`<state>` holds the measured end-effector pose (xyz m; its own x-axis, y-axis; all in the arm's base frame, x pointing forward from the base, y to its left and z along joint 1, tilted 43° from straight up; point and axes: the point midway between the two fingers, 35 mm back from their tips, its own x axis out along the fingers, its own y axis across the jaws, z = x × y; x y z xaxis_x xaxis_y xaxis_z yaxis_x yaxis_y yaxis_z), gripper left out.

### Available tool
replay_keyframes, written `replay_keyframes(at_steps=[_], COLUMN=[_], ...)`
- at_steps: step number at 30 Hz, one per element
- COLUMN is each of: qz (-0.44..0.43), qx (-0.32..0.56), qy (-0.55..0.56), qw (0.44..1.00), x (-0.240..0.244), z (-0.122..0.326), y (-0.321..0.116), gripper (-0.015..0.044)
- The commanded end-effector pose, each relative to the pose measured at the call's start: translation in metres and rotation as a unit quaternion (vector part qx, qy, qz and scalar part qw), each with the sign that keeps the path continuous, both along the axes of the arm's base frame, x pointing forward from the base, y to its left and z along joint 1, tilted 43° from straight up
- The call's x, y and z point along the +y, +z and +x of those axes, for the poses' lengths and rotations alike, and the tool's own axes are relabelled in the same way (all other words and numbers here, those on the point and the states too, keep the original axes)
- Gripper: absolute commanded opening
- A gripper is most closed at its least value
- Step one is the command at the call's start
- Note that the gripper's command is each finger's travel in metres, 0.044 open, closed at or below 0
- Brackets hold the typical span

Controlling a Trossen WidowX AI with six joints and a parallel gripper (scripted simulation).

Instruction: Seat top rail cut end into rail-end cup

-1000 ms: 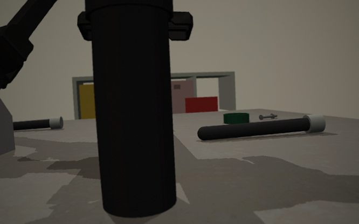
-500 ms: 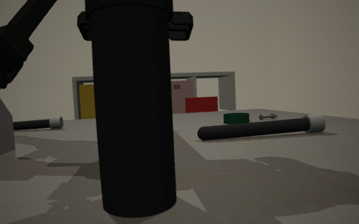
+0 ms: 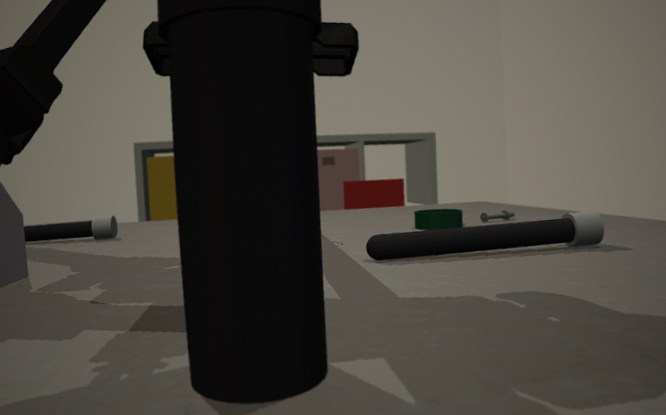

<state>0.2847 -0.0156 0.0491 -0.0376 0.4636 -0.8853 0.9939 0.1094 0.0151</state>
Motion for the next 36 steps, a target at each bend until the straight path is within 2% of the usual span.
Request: replay_keyframes(at_steps=[1,36], qz=[0.000,-0.001], qx=[-0.001,-0.001], qy=[-0.001,-0.001], qw=[1.000,1.000], x=[-0.001,-0.022], z=[0.000,0.002], y=[0.000,-0.004], gripper=[0.0000,0.0000])
